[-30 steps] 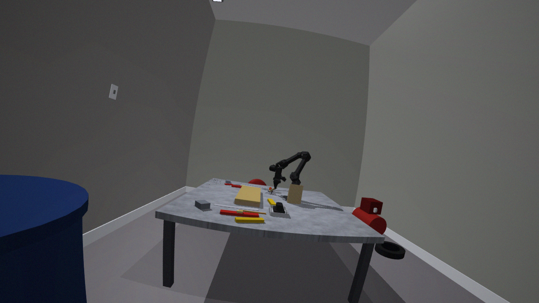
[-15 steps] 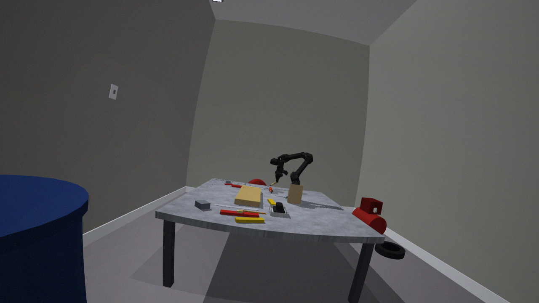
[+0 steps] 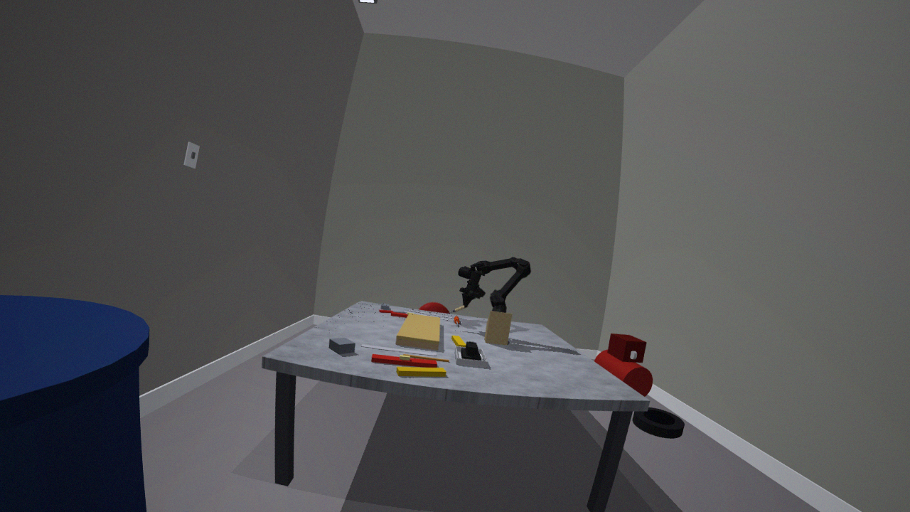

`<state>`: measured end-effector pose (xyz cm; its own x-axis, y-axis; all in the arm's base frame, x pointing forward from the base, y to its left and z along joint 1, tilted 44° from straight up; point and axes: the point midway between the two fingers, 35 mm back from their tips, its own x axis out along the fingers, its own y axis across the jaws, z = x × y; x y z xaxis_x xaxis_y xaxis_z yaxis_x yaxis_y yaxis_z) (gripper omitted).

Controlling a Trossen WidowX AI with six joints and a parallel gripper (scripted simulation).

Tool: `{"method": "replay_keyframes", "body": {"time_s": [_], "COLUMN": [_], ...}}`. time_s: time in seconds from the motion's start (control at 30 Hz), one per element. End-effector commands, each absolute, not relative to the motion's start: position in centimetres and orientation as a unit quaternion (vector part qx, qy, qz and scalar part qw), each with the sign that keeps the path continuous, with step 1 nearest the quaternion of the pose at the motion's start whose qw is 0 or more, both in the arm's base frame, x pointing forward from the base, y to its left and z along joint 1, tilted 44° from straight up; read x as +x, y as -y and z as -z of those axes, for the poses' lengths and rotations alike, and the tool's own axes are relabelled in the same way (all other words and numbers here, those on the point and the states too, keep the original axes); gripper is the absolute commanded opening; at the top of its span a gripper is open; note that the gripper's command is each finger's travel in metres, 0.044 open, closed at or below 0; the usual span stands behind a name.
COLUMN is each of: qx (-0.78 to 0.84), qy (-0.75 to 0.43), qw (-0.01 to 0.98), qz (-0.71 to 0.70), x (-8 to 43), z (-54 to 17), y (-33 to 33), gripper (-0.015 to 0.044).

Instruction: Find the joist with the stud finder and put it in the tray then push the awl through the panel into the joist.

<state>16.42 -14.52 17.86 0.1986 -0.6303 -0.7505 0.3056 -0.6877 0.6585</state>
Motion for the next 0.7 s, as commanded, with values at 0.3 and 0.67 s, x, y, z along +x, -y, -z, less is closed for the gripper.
{"method": "replay_keyframes", "body": {"time_s": [0.3,0.67], "qx": [0.652,0.595], "qy": [-0.02,-0.106], "qw": [0.515,0.639], "qz": [0.556,0.476], "x": [18.4,20.0], "z": [-17.6,-18.0], "y": [13.7,13.0], "gripper": [0.0,0.0]}}
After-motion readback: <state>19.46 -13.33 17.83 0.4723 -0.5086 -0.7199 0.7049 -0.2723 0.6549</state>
